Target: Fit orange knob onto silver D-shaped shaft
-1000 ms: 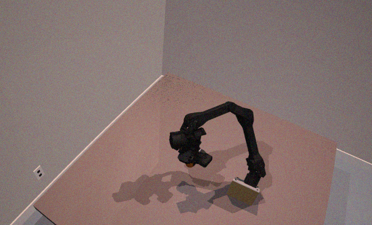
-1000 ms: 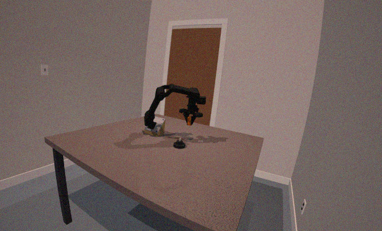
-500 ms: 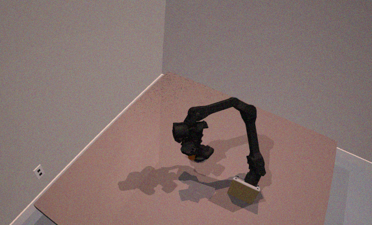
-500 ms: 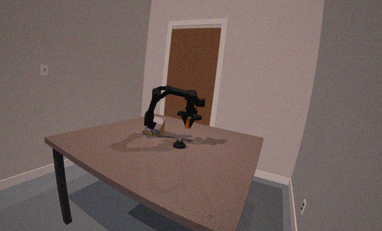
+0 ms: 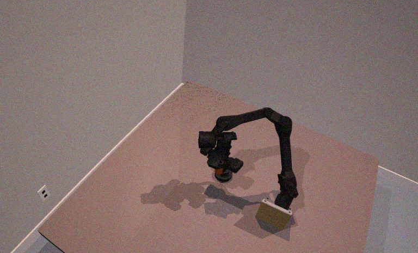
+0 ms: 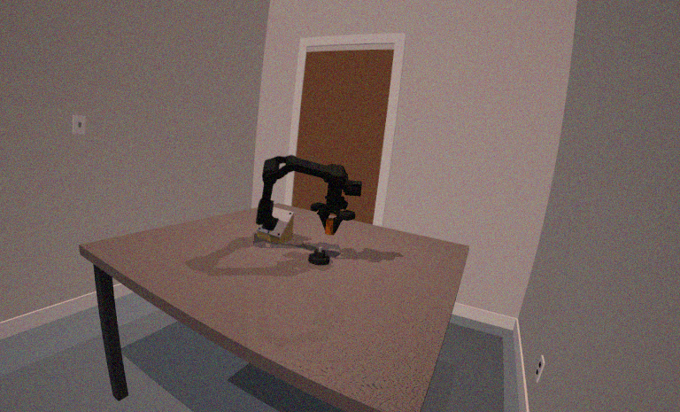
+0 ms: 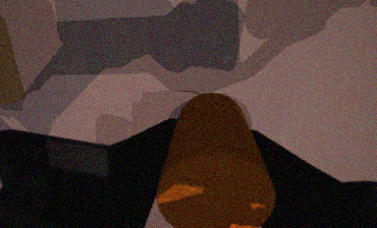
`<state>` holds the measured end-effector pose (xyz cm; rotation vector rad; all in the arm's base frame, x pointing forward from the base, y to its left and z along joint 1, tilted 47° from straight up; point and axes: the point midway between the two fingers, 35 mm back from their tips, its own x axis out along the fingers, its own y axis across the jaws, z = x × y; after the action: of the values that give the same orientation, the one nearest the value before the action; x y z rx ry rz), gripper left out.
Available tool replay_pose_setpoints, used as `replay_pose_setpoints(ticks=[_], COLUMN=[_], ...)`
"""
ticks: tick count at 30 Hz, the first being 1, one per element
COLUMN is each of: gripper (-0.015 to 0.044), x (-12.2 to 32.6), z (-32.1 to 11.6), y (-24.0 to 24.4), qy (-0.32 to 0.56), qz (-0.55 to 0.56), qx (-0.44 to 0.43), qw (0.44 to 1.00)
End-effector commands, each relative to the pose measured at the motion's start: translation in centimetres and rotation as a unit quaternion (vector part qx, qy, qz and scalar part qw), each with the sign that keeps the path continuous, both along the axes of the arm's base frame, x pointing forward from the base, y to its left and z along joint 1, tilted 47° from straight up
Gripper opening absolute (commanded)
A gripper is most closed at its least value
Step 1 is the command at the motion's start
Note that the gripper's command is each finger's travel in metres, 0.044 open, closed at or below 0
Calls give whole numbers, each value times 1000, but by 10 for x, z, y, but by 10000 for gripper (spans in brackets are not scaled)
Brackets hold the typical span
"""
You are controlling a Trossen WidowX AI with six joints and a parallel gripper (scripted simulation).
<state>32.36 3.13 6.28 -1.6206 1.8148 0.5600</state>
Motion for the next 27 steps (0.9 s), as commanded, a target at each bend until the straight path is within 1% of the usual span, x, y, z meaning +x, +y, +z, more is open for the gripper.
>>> replay_pose_setpoints(ticks=[1, 18, 27], gripper=[0, 0, 0], x=[0, -6, -6], z=[11, 36, 29], y=[-11, -57, -63], qy=[-7, -8, -8], qz=[4, 1, 1], qx=[0, -11, -11], qw=[1000, 1000, 1000])
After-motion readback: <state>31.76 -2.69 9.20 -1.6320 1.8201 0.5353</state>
